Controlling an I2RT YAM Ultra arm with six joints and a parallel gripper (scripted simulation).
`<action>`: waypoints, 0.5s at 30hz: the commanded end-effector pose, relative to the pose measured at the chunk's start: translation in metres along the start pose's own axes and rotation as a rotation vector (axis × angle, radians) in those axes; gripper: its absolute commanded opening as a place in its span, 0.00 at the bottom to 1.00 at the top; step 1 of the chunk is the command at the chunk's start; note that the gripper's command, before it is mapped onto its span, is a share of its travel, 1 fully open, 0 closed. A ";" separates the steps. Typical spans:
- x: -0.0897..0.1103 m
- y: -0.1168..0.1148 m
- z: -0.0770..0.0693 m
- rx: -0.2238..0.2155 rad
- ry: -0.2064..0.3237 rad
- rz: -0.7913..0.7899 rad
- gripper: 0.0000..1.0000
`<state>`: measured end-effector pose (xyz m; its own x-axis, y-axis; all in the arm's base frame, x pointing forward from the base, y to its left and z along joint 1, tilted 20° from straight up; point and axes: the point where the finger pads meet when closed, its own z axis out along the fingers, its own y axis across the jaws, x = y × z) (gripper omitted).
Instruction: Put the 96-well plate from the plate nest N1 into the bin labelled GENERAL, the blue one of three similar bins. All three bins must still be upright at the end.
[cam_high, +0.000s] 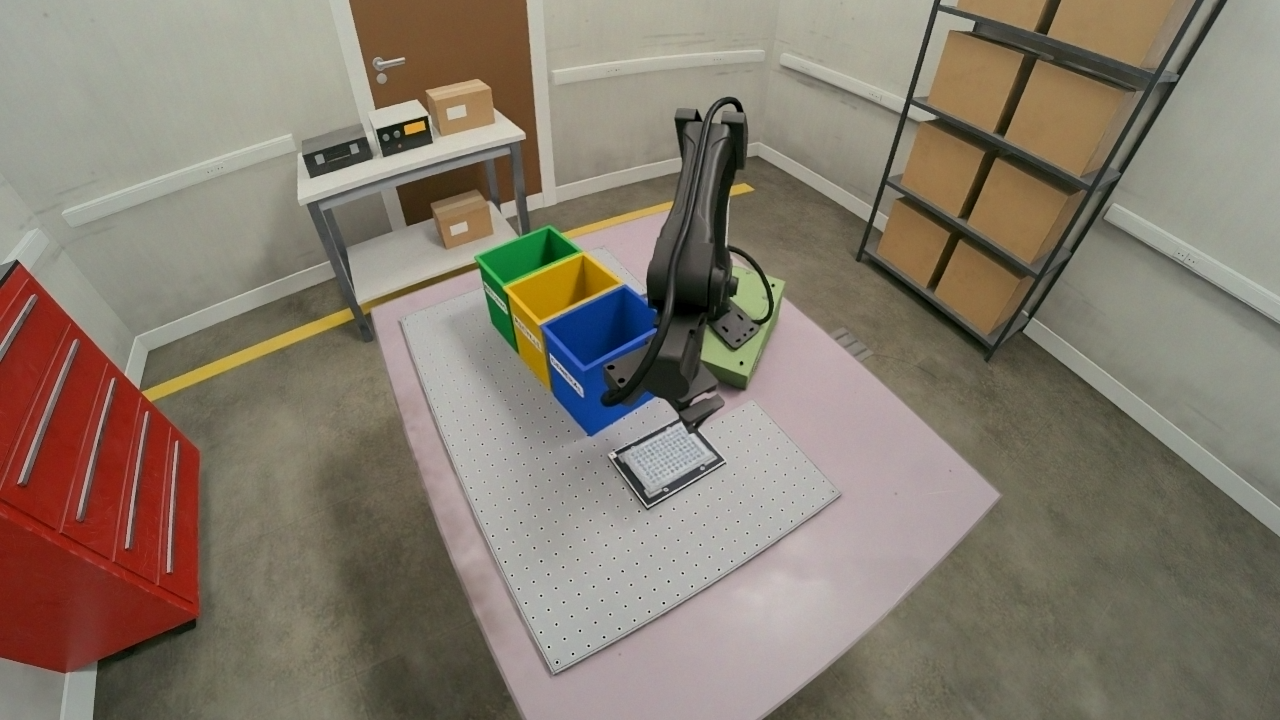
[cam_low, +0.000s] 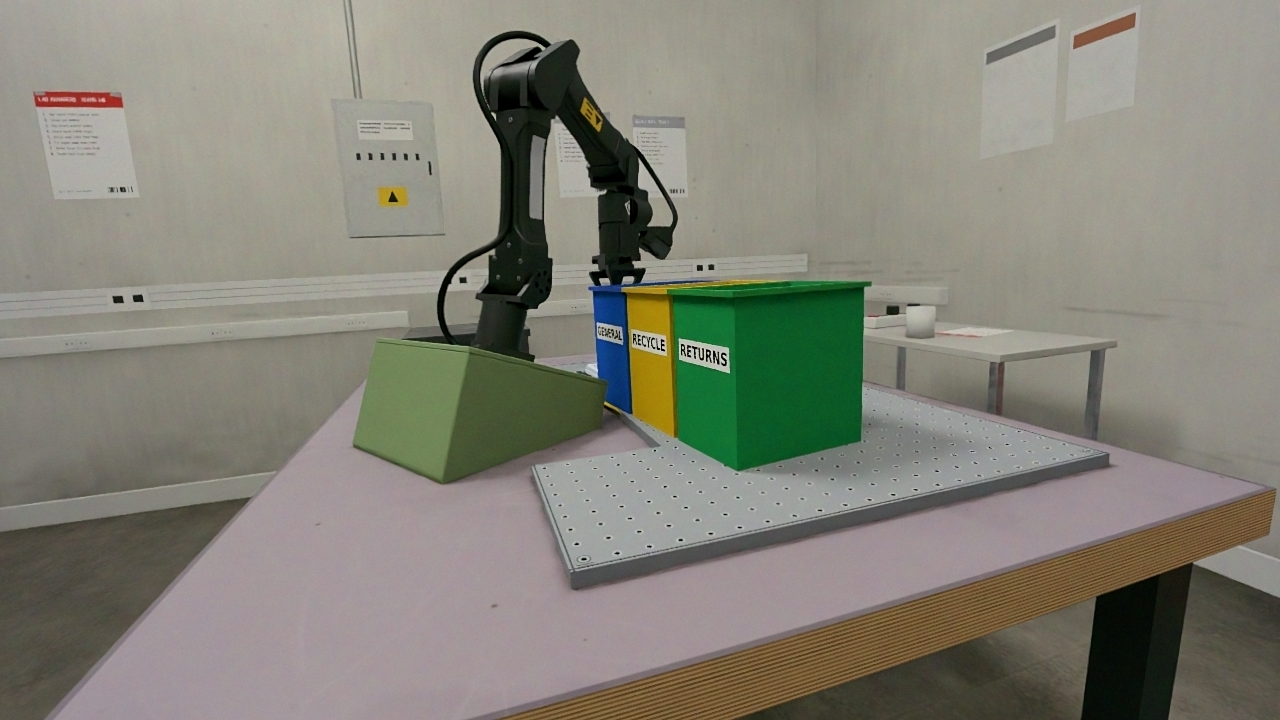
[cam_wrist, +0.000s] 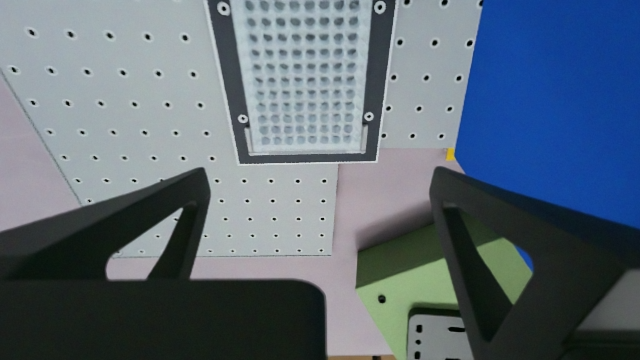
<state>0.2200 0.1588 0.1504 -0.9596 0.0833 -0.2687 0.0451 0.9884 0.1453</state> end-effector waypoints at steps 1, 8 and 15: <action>-0.008 0.007 -0.002 -0.042 -0.045 -0.003 1.00; -0.009 0.006 0.011 -0.022 -0.025 -0.001 1.00; -0.008 0.005 0.021 -0.027 -0.030 0.000 1.00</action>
<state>0.2259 0.1624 0.1323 -0.9590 0.0822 -0.2712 0.0426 0.9880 0.1487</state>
